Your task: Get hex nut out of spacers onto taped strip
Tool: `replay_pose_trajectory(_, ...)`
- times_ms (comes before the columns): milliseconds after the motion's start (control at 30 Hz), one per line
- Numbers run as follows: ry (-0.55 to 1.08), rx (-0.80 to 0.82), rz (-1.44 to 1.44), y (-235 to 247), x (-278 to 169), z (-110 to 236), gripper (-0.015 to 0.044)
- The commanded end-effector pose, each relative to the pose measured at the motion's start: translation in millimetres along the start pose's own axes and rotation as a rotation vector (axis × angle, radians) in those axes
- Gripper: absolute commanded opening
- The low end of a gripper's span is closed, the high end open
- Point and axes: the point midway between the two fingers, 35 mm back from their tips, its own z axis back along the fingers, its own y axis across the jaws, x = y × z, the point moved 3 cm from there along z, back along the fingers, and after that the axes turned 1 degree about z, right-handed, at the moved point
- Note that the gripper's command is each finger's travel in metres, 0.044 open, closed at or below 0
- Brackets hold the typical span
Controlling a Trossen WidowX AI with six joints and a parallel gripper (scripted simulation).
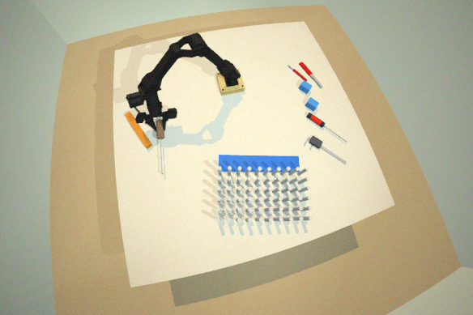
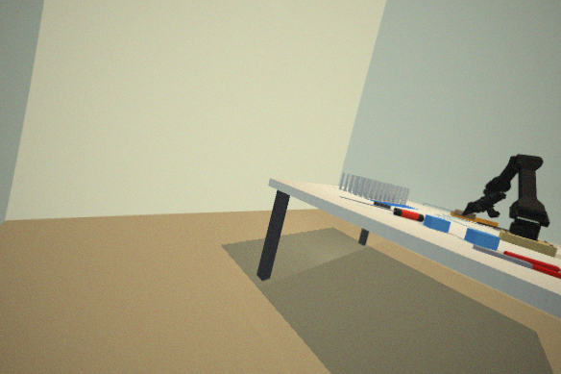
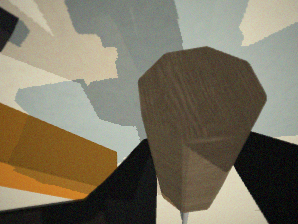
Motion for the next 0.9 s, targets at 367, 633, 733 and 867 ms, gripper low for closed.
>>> replay_pose_trajectory(367, 0.006, -0.007, -0.005, -5.2, 8.3, -11.3, 0.0)
replay_pose_trajectory(633, 0.0, 0.0, 0.0, -3.0, 6.7, -8.5, 0.0184)
replay_pose_trajectory(733, 0.0, 0.0, 0.0, -3.0, 6.7, -8.5, 0.0262)
replay_pose_trajectory(867, 0.0, 0.0, 0.0, -3.0, 6.7, -8.5, 0.0368)
